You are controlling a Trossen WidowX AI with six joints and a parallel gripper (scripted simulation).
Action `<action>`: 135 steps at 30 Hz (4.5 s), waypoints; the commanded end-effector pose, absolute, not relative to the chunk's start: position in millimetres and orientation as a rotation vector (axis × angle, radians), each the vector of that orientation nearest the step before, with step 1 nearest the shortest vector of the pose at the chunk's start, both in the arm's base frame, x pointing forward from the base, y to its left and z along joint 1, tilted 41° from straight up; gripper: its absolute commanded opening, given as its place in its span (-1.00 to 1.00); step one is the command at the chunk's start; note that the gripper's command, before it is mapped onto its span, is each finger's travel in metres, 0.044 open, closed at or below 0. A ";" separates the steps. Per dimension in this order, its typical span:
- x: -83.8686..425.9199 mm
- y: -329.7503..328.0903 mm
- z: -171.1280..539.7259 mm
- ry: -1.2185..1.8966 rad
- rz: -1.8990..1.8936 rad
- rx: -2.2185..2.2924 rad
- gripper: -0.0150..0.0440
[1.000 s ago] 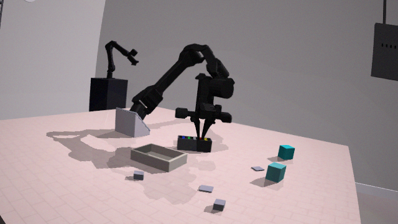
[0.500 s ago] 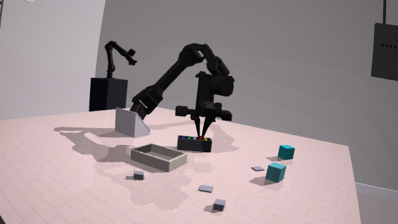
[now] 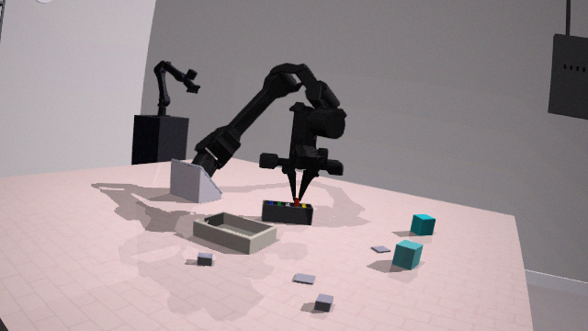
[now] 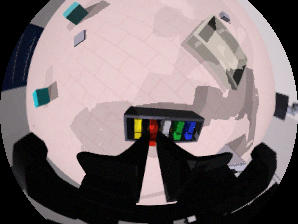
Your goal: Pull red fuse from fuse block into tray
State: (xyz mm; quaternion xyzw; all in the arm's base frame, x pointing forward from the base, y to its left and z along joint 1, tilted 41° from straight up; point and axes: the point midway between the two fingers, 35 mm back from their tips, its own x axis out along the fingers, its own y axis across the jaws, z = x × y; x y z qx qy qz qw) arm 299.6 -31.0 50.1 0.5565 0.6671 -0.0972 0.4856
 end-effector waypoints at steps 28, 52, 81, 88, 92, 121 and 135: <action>298.0 -40.7 62.0 1.625 -0.235 1.352 -0.49; 295.8 -55.2 78.9 1.625 -0.235 1.353 -0.49; 289.2 -169.1 -0.9 1.619 -0.254 1.342 -0.49; 275.8 -199.3 -31.7 1.620 -0.249 1.343 -0.49; 267.7 -212.4 -46.8 1.621 -0.244 1.345 -0.49; 271.0 -187.3 -77.8 1.621 -0.242 1.346 -0.49; 271.4 -190.3 -75.8 1.619 -0.244 1.336 0.58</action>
